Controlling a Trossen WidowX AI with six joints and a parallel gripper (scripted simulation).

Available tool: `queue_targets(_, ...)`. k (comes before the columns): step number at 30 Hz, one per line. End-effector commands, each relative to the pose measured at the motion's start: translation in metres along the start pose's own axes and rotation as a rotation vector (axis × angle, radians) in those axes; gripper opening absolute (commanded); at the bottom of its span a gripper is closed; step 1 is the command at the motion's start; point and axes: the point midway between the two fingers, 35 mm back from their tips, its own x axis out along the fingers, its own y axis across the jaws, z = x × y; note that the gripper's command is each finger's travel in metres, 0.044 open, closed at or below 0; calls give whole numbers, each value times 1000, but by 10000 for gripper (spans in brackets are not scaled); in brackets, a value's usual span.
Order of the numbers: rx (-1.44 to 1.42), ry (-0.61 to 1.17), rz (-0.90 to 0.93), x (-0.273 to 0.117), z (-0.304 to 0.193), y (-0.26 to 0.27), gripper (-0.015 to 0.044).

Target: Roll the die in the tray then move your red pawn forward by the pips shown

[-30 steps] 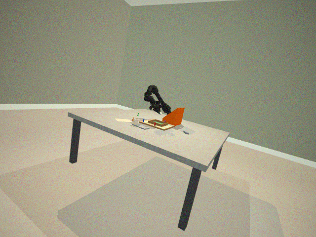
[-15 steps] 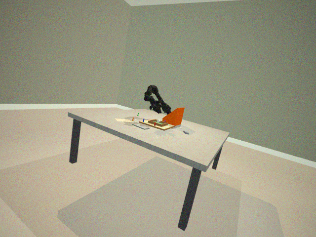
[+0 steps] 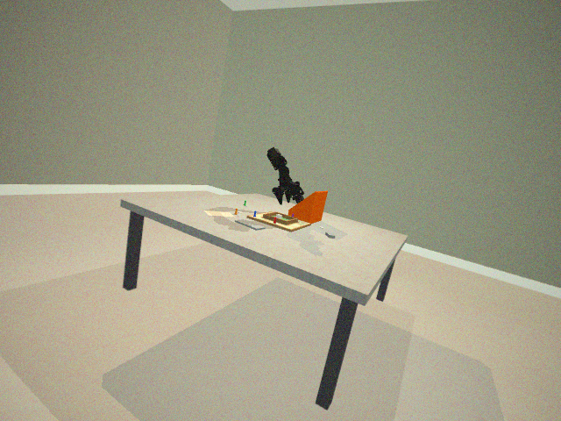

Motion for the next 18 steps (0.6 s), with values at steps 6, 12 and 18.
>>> queue_targets(6, -8, 149, -38, 5, 7, -1, 414)
queue_targets(12, 543, 149, -97, 7, 13, -42, 256)
queue_targets(18, 1168, 131, -171, 15, 19, -87, 200)
